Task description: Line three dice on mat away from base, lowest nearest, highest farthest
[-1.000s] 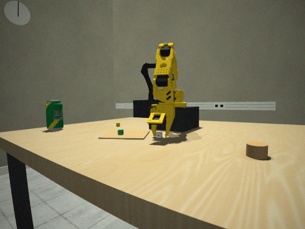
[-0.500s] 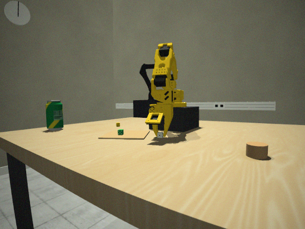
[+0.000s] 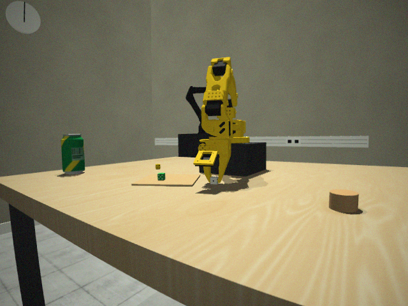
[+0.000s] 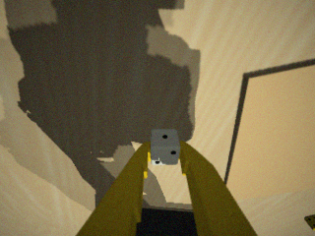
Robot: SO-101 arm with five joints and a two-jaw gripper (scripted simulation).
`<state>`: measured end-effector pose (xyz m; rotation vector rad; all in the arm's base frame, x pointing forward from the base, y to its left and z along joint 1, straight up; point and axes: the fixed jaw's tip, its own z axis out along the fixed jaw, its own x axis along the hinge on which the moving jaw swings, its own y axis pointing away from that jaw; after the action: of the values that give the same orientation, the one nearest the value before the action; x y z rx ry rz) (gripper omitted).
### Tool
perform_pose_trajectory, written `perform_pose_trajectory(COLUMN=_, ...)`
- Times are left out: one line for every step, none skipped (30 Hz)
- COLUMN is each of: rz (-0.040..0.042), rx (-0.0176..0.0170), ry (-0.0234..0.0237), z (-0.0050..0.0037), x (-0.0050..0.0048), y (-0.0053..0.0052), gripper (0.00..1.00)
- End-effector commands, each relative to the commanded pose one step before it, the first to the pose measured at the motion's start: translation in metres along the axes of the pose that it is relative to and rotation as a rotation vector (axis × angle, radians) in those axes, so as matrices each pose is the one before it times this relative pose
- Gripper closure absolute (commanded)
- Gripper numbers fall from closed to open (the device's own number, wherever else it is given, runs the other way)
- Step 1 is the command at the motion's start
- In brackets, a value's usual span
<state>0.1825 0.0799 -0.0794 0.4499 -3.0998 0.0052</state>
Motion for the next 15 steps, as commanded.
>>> perform_pose_trajectory(rz=-0.00101, rx=-0.00089, ry=0.00331, z=0.001815, x=0.000782, y=-0.0013, gripper=0.94)
perform_pose_trajectory(rz=0.0, rx=0.0, ry=0.0, z=0.0, x=0.0, y=0.0, gripper=0.94)
perform_pose_trajectory(rz=0.0, rx=0.0, ry=0.0, z=0.0, x=0.0, y=0.0, gripper=0.95)
perform_pose_trajectory(rz=0.0, rx=0.0, ry=0.0, z=0.0, x=0.0, y=0.0, gripper=0.96)
perform_pose_trajectory(rz=0.0, rx=0.0, ry=0.0, z=0.0, x=0.0, y=0.0, gripper=0.96)
perform_pose_trajectory(rz=0.0, rx=0.0, ry=0.0, z=0.0, x=0.0, y=0.0, gripper=0.97)
perform_pose_trajectory(rz=0.0, rx=0.0, ry=0.0, z=0.0, x=0.0, y=0.0, gripper=0.98)
perform_pose_trajectory(rz=0.0, rx=0.0, ry=0.0, z=0.0, x=0.0, y=0.0, gripper=0.99)
perform_pose_trajectory(rz=0.0, rx=0.0, ry=0.0, z=0.0, x=0.0, y=0.0, gripper=0.99)
perform_pose_trajectory(rz=0.0, rx=0.0, ry=0.0, z=0.0, x=0.0, y=0.0, gripper=1.0)
perform_pose_trajectory(rz=0.0, rx=0.0, ry=0.0, z=0.0, x=0.0, y=0.0, gripper=1.0)
perform_pose_trajectory(rz=0.0, rx=0.0, ry=0.0, z=0.0, x=0.0, y=0.0, gripper=1.0)
perform_pose_trajectory(rz=0.0, rx=0.0, ry=0.0, z=0.0, x=0.0, y=0.0, gripper=1.0)
perform_pose_trajectory(rz=0.0, rx=0.0, ry=0.0, z=0.0, x=0.0, y=0.0, gripper=1.0)
perform_pose_trajectory(rz=0.0, rx=0.0, ry=0.0, z=0.0, x=0.0, y=0.0, gripper=1.0)
